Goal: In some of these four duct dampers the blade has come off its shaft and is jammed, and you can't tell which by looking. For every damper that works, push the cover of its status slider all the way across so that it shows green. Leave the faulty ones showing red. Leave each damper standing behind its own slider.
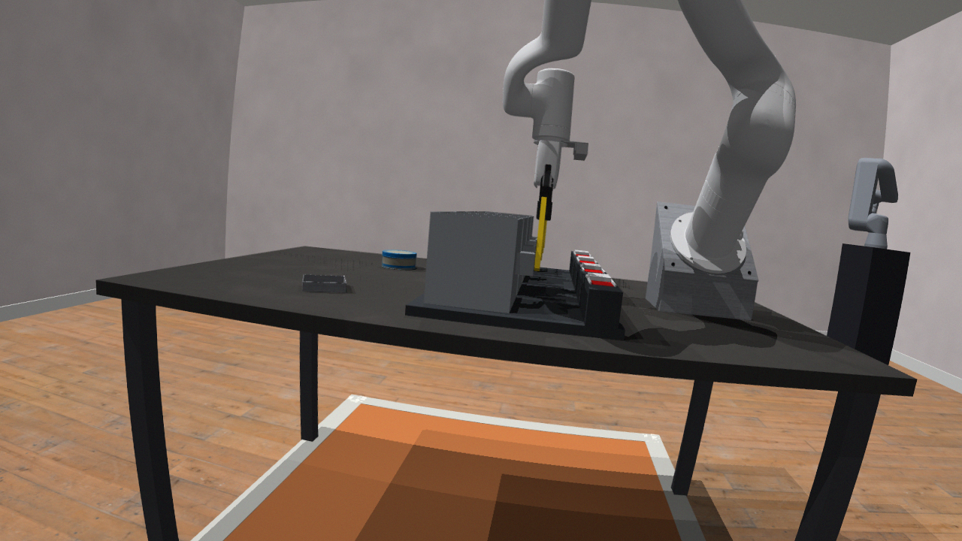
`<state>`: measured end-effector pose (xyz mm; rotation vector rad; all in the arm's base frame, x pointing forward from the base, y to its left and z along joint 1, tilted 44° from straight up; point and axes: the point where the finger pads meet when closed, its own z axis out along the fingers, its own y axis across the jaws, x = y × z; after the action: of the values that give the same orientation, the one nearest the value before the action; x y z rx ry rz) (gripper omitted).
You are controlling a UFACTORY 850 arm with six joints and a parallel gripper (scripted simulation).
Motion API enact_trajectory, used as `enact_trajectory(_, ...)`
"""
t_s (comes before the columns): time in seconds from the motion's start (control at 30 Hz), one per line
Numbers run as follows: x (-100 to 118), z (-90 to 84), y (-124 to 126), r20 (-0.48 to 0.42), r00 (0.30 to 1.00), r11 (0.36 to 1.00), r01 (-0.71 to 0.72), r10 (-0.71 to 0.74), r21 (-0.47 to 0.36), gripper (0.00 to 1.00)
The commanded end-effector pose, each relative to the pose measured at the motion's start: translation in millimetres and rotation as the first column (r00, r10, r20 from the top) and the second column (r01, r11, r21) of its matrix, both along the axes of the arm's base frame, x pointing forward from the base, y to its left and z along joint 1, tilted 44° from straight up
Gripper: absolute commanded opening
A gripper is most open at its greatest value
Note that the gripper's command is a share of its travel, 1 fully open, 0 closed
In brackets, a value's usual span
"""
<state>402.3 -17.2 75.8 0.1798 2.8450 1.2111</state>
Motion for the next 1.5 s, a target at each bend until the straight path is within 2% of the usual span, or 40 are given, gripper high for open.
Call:
enact_trajectory(0.0, 1, 0.5, -1, 0.002, 1.000, 1.000, 0.001, -0.001, -0.001, 0.35)
enact_trajectory(0.03, 1, 0.5, -1, 0.002, 1.000, 1.000, 0.001, -0.001, -0.001, 0.35)
enact_trajectory(0.07, 1, 0.5, -1, 0.002, 1.000, 1.000, 0.001, -0.001, -0.001, 0.39)
enact_trajectory(0.53, 1, 1.1, -1, 0.002, 1.000, 1.000, 0.001, -0.001, -0.001, 0.39)
enact_trajectory(0.83, 0, 9.1, -10, 0.002, 1.000, 1.000, 0.001, -0.001, -0.001, 0.39)
enact_trajectory(1.3, -5, 44.8, -47, 0.002, 1.000, 1.000, 0.001, -0.001, -0.001, 0.39)
enact_trajectory(1.47, -5, 50.3, -52, 0.002, 1.000, 1.000, 0.001, -0.001, -0.001, 0.39)
